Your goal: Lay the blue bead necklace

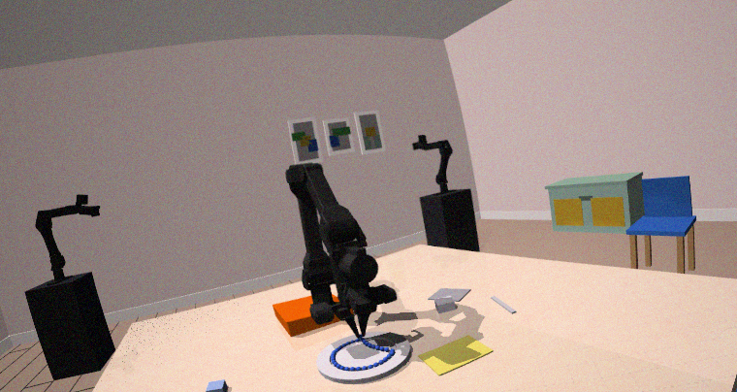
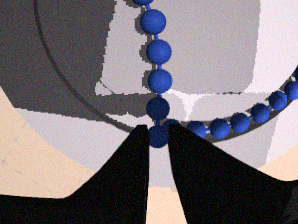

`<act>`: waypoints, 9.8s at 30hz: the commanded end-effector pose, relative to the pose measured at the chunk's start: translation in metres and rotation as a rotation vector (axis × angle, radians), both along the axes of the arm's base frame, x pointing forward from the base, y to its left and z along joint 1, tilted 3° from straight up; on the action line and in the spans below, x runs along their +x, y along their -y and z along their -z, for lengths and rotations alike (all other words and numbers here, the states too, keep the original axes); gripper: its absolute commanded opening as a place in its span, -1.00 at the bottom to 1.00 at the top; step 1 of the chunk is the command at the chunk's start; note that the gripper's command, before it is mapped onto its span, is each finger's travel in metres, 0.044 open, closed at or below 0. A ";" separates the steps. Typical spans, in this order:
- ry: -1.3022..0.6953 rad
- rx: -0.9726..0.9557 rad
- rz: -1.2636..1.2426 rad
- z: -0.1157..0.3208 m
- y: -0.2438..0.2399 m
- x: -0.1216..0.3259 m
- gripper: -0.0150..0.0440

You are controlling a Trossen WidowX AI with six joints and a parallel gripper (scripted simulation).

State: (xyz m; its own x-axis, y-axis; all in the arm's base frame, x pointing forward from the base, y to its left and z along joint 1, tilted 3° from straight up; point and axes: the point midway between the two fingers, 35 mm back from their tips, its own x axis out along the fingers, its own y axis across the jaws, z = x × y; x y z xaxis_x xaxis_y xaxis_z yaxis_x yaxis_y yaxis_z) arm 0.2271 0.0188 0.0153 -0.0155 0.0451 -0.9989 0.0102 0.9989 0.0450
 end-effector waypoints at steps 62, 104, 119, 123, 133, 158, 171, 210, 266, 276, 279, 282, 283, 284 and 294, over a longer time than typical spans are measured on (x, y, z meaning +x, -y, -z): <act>0.005 0.002 0.030 -0.022 0.000 0.009 -0.08; 0.013 0.001 0.024 0.004 -0.001 0.010 -0.49; 0.013 0.001 0.024 0.004 -0.001 0.010 -0.49; 0.013 0.001 0.024 0.004 -0.001 0.010 -0.49; 0.013 0.001 0.024 0.004 -0.001 0.010 -0.49; 0.004 0.003 0.030 0.001 -0.013 0.004 -0.49; 0.012 0.002 0.024 0.003 -0.013 0.005 0.22; 0.006 0.003 0.013 -0.030 -0.011 0.015 -0.07; 0.014 0.002 0.014 0.004 -0.013 0.015 -0.49; 0.014 0.002 0.014 0.004 -0.013 0.015 -0.49; 0.014 0.002 0.014 0.004 -0.013 0.015 -0.49; 0.014 0.002 0.014 0.004 -0.013 0.015 -0.49; 0.014 0.002 0.014 0.004 -0.013 0.015 -0.49; 0.014 0.002 0.014 0.004 -0.013 0.015 -0.49; 0.006 0.003 0.013 -0.002 -0.012 0.014 -0.49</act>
